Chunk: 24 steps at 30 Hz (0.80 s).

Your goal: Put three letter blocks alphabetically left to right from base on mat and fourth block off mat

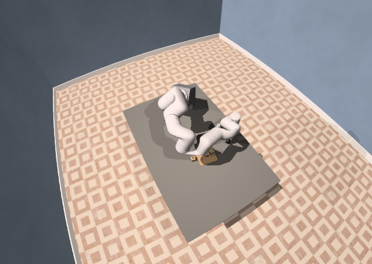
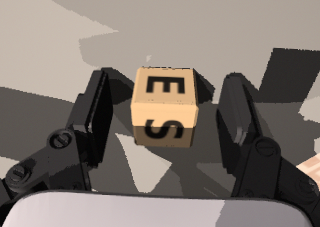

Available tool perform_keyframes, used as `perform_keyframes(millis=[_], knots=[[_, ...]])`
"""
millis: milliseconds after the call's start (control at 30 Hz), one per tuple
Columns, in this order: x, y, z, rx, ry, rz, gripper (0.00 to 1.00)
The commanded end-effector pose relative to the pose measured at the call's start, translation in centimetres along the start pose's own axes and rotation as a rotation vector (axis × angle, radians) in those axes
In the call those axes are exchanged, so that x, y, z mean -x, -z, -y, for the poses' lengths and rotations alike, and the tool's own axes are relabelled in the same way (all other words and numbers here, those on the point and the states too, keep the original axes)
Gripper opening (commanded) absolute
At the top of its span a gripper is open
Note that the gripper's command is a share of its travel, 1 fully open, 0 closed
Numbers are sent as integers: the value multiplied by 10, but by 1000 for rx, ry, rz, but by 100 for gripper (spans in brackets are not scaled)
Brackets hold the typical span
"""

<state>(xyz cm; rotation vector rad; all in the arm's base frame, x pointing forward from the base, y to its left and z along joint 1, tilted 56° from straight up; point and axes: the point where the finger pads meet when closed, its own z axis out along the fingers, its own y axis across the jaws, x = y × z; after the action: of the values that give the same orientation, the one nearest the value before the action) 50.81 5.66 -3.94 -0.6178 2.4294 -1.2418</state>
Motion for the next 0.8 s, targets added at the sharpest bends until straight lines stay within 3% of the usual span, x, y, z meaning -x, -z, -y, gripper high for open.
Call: perform_keyframes(millis=[0, 567, 600, 767], knots=[[1, 2, -1, 2, 0, 4, 69], [1, 2, -1, 2, 0, 4, 69], [1, 2, -1, 2, 0, 4, 47], [1, 2, -1, 2, 0, 4, 47]])
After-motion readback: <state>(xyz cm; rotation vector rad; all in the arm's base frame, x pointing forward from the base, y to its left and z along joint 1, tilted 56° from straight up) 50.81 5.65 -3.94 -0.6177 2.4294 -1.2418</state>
